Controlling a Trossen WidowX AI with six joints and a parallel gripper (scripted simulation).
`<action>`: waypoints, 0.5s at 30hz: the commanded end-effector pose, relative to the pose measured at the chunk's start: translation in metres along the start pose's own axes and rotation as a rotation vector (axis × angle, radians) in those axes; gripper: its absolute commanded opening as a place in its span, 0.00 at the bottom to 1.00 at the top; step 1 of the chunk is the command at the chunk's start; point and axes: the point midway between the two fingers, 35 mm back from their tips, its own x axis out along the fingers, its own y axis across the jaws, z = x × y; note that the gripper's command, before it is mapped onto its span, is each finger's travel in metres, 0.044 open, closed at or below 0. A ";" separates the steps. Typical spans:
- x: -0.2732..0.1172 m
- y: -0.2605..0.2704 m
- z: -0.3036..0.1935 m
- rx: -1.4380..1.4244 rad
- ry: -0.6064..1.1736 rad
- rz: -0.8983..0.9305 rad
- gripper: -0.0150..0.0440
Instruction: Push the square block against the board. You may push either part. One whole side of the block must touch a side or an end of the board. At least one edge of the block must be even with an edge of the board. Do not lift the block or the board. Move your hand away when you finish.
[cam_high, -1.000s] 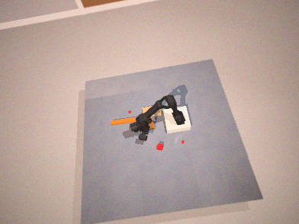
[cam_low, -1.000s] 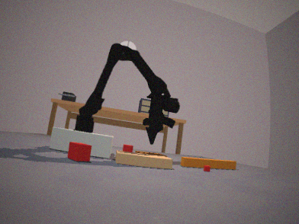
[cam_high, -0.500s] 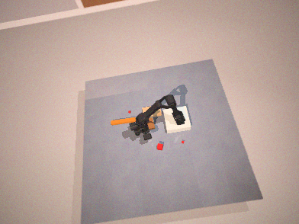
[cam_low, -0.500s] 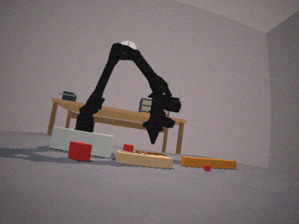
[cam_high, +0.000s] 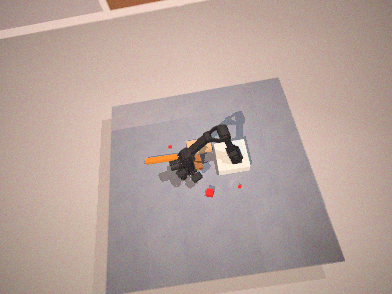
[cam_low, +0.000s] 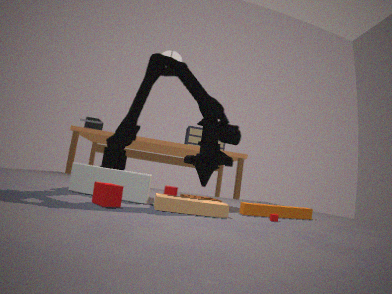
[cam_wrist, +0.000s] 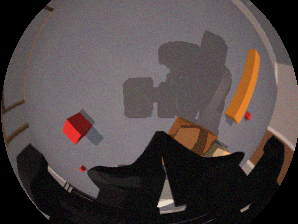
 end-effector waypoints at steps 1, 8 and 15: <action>0.006 -0.001 0.000 -0.098 0.004 -0.002 0.25; 0.017 -0.004 0.000 -0.341 0.004 -0.002 0.25; 0.028 -0.006 0.000 -0.583 0.005 -0.001 0.25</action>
